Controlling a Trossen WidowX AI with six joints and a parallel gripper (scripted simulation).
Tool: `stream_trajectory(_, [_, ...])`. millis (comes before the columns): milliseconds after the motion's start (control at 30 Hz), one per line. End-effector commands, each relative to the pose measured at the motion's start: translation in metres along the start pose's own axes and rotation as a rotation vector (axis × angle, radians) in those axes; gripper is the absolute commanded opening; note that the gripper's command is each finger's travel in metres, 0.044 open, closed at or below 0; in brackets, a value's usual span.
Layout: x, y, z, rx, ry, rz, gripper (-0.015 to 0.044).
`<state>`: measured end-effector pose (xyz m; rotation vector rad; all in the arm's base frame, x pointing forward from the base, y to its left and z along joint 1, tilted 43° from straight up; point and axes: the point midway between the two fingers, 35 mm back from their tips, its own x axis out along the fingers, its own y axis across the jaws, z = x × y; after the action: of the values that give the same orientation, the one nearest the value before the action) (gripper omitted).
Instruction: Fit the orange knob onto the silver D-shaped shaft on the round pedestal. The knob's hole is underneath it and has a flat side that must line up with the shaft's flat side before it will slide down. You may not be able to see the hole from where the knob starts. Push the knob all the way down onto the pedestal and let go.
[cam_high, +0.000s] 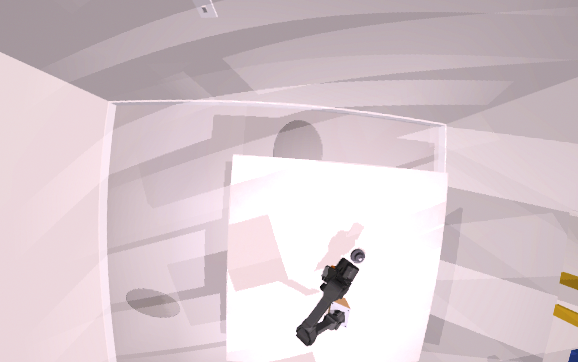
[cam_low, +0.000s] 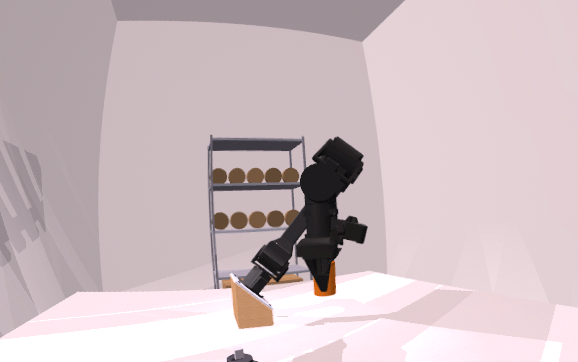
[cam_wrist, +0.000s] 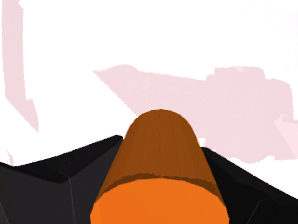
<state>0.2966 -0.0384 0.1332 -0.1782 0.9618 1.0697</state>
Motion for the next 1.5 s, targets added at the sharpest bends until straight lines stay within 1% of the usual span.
stream_trajectory(0, [-0.008,-0.001,0.0,-0.006,0.002,-0.004,0.0])
stream_trajectory(567, [0.003,-0.039,-0.03,-0.006,0.006,-0.008,0.0])
stream_trajectory(1467, [0.027,-0.093,-0.093,-0.006,0.008,-0.011,0.0])
